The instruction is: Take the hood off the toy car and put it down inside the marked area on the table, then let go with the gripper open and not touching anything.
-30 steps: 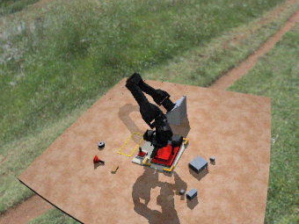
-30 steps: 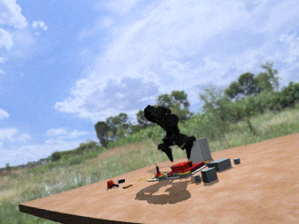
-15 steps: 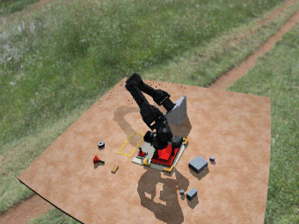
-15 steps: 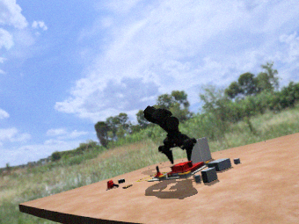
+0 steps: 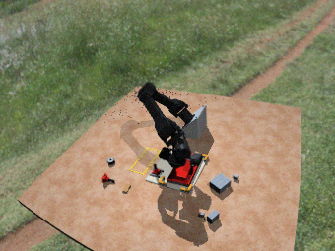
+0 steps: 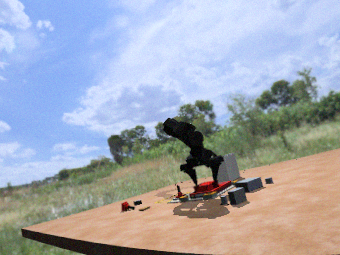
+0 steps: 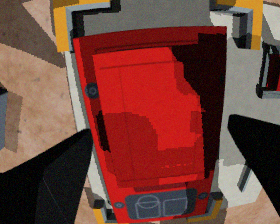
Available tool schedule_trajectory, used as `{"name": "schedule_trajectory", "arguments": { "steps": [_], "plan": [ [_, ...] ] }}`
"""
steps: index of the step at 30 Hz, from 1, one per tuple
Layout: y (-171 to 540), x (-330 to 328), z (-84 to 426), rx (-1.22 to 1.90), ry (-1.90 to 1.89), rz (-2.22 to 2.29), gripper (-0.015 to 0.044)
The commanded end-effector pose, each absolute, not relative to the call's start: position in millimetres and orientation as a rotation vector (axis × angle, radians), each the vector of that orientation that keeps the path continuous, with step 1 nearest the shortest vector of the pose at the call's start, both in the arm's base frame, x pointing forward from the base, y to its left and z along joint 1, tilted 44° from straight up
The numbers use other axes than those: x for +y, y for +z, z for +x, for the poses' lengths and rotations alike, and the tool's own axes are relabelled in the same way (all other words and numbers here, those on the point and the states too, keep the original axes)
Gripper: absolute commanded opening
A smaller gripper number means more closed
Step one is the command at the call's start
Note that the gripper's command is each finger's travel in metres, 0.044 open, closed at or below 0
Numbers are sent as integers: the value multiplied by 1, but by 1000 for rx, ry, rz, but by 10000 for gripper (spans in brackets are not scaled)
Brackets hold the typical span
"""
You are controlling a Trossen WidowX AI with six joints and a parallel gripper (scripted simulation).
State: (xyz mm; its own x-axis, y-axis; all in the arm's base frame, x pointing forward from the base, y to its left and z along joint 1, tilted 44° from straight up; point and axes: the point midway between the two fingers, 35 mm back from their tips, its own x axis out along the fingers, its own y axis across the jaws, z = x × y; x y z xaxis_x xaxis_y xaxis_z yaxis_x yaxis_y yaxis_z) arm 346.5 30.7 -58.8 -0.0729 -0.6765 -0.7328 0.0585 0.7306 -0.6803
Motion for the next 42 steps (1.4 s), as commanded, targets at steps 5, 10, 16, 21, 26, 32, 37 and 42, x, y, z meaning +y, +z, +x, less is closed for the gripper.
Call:
{"name": "schedule_trajectory", "arguments": {
  "steps": [5,10,16,21,26,32,37,42],
  "plan": [
    [-62,27,346,1536,-652,-529,440],
    [-64,26,346,1536,-652,-529,440],
    [-66,24,346,1536,-652,-529,440],
    [-68,22,346,1536,-653,-529,440],
    [-69,20,346,1536,-653,-529,440],
    [-68,22,345,1536,-654,-523,328],
    [-68,22,345,1536,-654,-523,295],
    [-68,22,346,1536,-654,-523,222]
  ]
}}
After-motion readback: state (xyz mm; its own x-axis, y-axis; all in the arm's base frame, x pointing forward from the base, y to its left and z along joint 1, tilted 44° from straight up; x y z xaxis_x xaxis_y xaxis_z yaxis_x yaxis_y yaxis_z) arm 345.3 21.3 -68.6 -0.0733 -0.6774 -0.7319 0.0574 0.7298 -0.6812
